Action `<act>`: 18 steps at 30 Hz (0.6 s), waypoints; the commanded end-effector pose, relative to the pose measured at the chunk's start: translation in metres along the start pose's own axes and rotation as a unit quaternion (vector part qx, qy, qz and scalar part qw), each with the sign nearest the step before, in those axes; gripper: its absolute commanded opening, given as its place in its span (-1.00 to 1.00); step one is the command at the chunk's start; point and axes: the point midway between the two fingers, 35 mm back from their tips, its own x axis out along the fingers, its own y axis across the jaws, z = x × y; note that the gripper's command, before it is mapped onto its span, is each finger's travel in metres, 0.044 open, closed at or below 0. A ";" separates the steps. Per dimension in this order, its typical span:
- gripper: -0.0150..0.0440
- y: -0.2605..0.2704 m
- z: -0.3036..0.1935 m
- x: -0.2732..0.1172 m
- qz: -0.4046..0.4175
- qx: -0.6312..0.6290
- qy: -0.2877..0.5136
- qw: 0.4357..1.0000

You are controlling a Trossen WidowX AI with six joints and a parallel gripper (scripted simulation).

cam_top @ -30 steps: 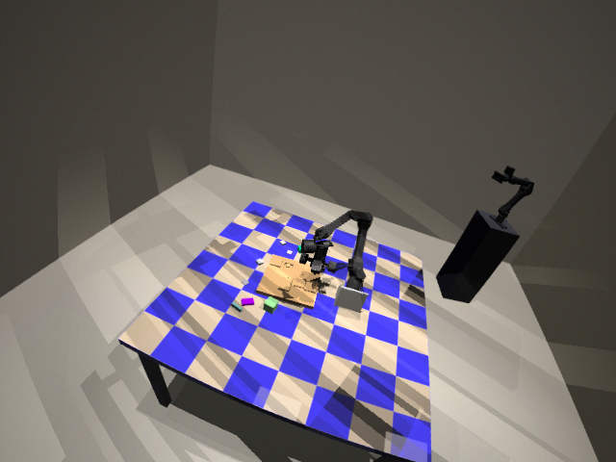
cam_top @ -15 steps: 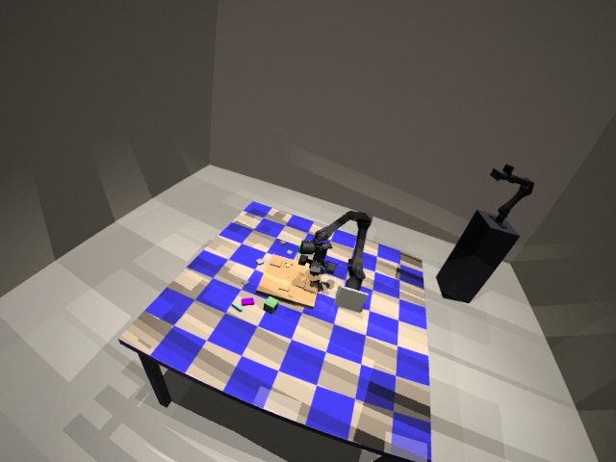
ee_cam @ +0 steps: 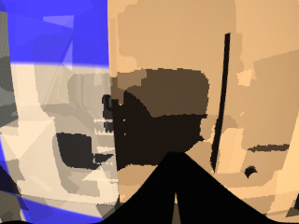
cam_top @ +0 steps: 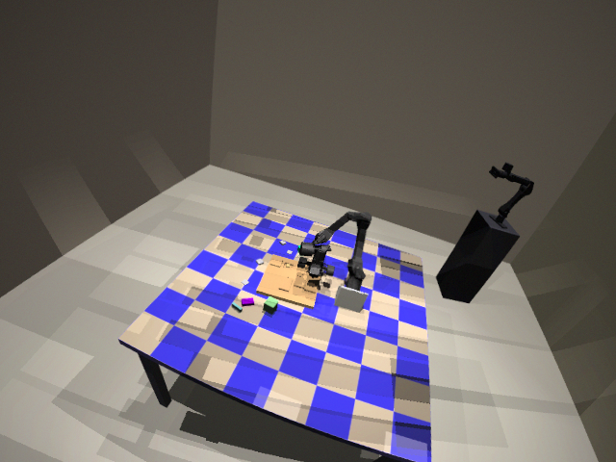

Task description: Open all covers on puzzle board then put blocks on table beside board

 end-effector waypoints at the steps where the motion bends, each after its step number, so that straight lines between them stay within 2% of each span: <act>1: -0.49 0.001 0.000 0.006 0.002 -0.005 0.003 1.000; 18: -0.49 0.002 0.000 0.022 0.002 -0.005 0.004 1.000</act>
